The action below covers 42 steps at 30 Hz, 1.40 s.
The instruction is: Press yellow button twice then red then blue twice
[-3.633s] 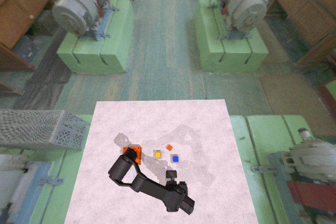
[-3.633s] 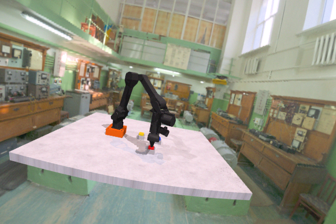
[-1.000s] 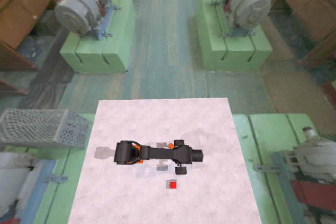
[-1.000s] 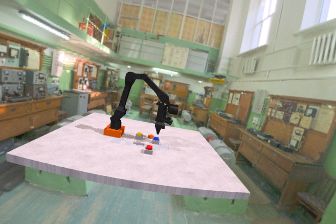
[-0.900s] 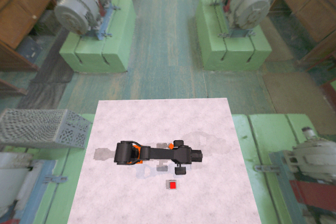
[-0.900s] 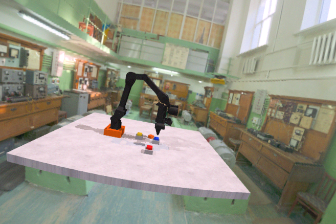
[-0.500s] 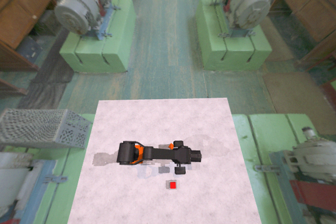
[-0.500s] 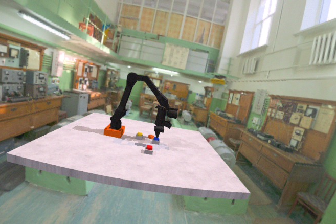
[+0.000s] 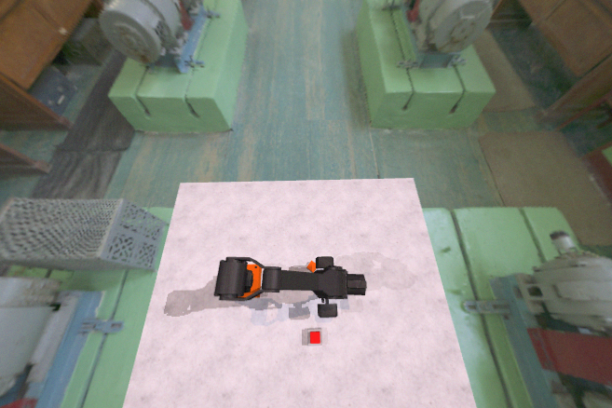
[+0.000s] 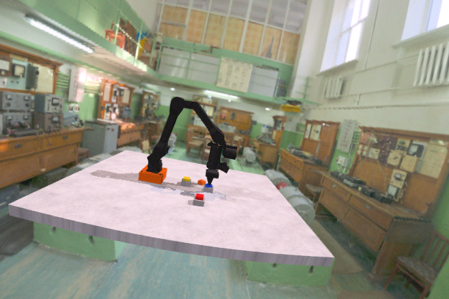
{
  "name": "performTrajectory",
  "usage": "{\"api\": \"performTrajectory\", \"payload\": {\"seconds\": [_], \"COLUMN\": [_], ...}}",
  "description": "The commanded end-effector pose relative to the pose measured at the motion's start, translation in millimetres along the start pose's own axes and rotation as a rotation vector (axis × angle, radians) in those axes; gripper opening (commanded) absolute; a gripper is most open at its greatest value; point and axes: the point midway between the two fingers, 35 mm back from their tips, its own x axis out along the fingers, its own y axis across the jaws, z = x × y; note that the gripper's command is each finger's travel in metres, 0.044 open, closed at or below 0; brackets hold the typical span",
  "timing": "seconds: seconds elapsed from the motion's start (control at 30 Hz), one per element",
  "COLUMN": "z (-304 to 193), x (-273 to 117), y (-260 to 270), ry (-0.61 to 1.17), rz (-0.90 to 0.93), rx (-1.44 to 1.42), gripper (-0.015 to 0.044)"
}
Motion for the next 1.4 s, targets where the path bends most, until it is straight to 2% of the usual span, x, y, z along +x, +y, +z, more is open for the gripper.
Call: {"api": "performTrajectory", "payload": {"seconds": [0.0, 0.3, 0.47, 1.37], "z": [-1.0, -1.0, -0.6, -1.0], "x": [1.4, 1.4, -31.4, 1.1], "y": [-0.8, -0.8, -0.6, -0.8], "ry": [0.005, 0.005, 0.005, 0.005], "rz": [-0.005, -0.005, -0.005, -0.005], "rx": [0.001, 0.001, 0.001, 0.001], "gripper": [0.002, 0.002, 0.002, 0.002]}}
